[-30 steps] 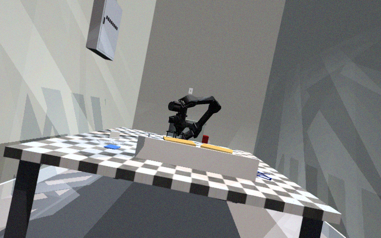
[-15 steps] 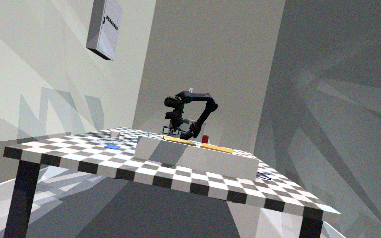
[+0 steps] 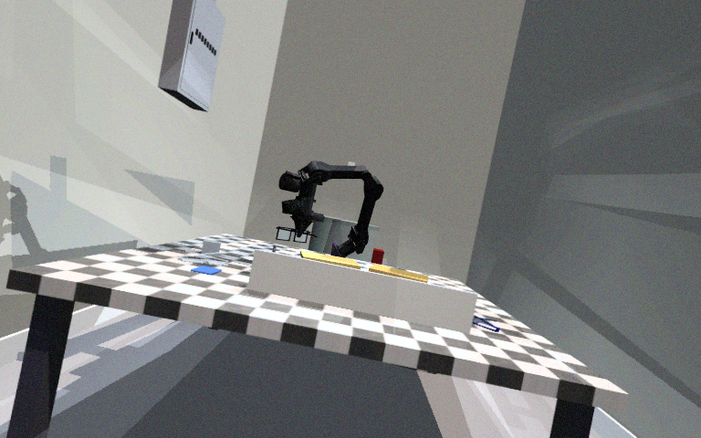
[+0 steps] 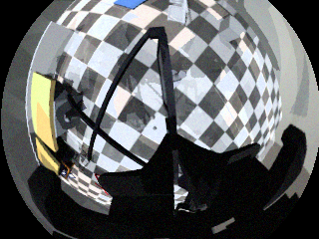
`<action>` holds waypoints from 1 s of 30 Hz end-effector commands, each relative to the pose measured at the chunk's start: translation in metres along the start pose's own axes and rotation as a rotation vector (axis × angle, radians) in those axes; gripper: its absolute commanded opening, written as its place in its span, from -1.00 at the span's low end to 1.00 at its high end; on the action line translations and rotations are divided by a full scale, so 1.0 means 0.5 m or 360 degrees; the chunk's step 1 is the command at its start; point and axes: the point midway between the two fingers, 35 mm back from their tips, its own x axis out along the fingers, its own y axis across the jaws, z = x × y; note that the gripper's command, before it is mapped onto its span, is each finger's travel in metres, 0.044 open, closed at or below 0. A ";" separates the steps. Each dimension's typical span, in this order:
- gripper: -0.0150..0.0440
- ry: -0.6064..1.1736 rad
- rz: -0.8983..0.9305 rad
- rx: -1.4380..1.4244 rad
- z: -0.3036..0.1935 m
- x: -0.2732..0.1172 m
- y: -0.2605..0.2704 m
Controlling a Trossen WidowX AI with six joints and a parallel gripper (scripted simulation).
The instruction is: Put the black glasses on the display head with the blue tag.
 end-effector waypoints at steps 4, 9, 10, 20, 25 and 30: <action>-0.49 -0.0002 -0.0002 -0.0003 0.041 0.004 -0.080; -0.49 0.0001 0.0001 -0.0006 0.062 0.012 -0.133; -0.49 0.0002 0.0001 -0.0006 0.064 0.012 -0.138; -0.49 0.0002 0.0001 -0.0006 0.065 0.017 -0.140; -0.49 0.0001 0.0002 -0.0007 0.068 0.053 -0.140; -0.49 0.0002 0.0003 -0.0008 0.068 0.101 -0.139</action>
